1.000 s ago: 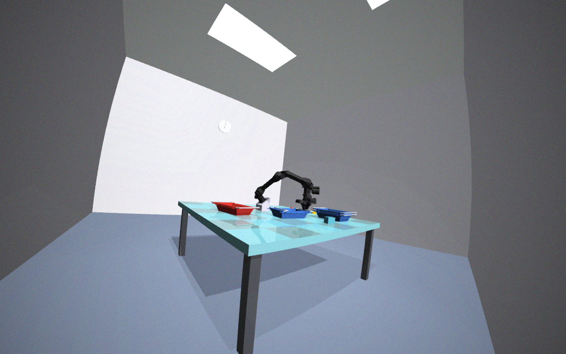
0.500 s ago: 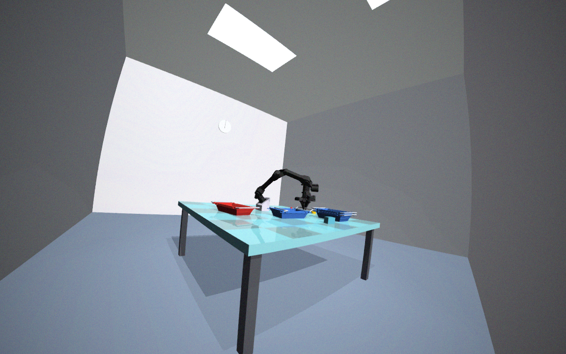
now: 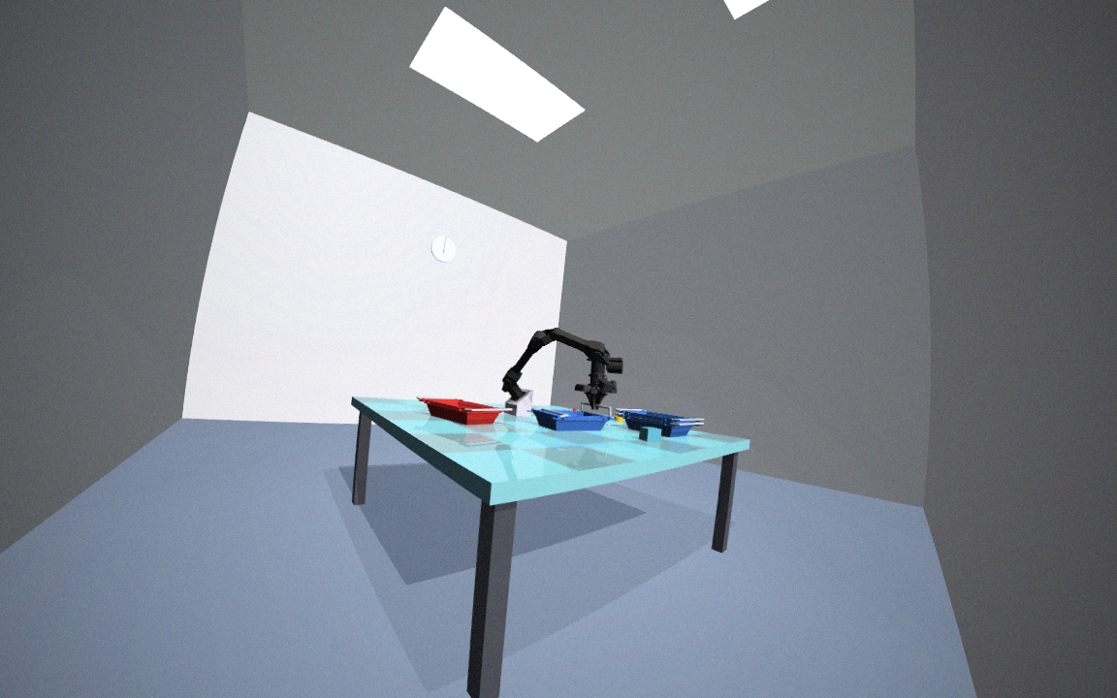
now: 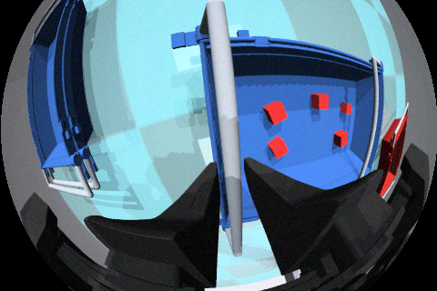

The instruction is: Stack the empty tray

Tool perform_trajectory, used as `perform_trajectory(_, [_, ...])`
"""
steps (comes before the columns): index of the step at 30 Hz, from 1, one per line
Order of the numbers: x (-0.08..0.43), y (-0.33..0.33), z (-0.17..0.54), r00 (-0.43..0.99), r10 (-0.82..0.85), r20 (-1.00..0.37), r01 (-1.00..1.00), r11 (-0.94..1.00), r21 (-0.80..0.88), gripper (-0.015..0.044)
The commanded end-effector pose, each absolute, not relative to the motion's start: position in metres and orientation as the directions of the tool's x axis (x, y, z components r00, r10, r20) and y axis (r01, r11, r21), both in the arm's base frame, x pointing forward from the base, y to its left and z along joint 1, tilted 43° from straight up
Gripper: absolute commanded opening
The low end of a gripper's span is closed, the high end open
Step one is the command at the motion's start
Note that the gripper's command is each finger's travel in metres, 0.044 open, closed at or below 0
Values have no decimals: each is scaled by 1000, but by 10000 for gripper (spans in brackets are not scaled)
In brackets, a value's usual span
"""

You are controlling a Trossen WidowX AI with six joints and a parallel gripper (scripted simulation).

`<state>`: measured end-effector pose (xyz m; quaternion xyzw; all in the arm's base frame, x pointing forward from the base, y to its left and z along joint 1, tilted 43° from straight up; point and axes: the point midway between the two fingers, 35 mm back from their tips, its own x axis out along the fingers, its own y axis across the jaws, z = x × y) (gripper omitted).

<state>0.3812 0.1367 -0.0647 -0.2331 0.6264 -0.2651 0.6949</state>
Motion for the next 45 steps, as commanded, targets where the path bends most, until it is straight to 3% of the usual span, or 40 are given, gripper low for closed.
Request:
perform_trajectory(1, [380, 115, -65, 56, -671, -740, 76, 742, -667, 84])
perform_trajectory(42, [380, 129, -41, 66, -669, -740, 70, 743, -666, 84])
perform_trajectory(45, [380, 129, -41, 66, -669, -740, 70, 743, -666, 5])
